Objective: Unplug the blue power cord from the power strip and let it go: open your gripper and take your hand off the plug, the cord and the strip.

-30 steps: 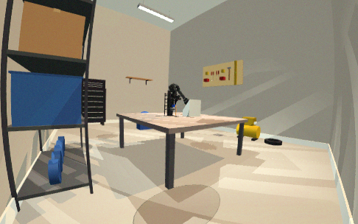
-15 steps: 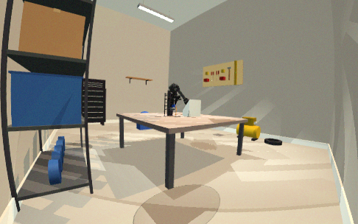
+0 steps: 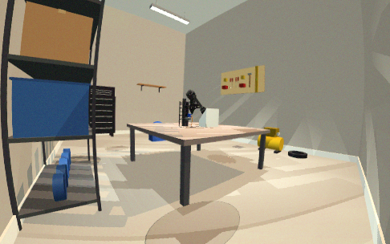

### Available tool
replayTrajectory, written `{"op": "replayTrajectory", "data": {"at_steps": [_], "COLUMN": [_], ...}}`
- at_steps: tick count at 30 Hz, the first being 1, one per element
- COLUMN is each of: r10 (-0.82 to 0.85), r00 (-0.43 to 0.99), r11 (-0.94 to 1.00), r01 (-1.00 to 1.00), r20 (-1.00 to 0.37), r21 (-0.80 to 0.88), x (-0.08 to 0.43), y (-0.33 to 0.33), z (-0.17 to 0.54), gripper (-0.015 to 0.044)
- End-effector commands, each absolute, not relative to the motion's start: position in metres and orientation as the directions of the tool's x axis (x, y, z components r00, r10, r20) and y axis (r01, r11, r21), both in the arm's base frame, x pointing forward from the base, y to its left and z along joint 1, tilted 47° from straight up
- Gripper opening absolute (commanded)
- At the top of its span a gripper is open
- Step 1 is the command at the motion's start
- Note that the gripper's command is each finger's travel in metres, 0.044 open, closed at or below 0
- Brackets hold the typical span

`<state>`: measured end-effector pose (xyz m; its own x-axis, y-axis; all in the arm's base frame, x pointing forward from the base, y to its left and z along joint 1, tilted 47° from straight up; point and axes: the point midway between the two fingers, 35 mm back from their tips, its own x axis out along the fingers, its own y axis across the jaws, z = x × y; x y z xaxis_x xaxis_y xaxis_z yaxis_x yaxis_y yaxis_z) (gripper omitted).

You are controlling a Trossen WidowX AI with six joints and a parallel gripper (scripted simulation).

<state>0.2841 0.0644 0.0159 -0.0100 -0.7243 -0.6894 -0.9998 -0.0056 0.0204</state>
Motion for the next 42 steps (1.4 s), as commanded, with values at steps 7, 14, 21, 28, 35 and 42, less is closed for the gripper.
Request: {"op": "replayTrajectory", "data": {"at_steps": [7, 14, 21, 28, 35, 42], "r10": [-0.724, -0.724, -0.726, -0.726, -0.726, -0.727], "r00": [-0.013, -0.013, -0.014, -0.014, -0.014, -0.014], "r11": [0.0, 0.0, 0.003, 0.003, 0.003, 0.003], "r01": [-1.0, -1.0, -1.0, -1.0, -1.0, -1.0], "r20": [-0.69, -0.69, -0.687, -0.687, -0.687, -0.687], "r21": [0.018, 0.018, 0.017, 0.017, 0.017, 0.018], "x": [0.285, 0.285, 0.285, 0.285, 0.285, 0.285], "y": [0.062, 0.062, 0.067, 0.06, 0.053, 0.045], "z": [0.017, 0.017, 0.022, 0.029, 0.037, 0.045], "gripper": [0.016, 0.016, 0.016, 0.016, 0.016, 0.016]}}
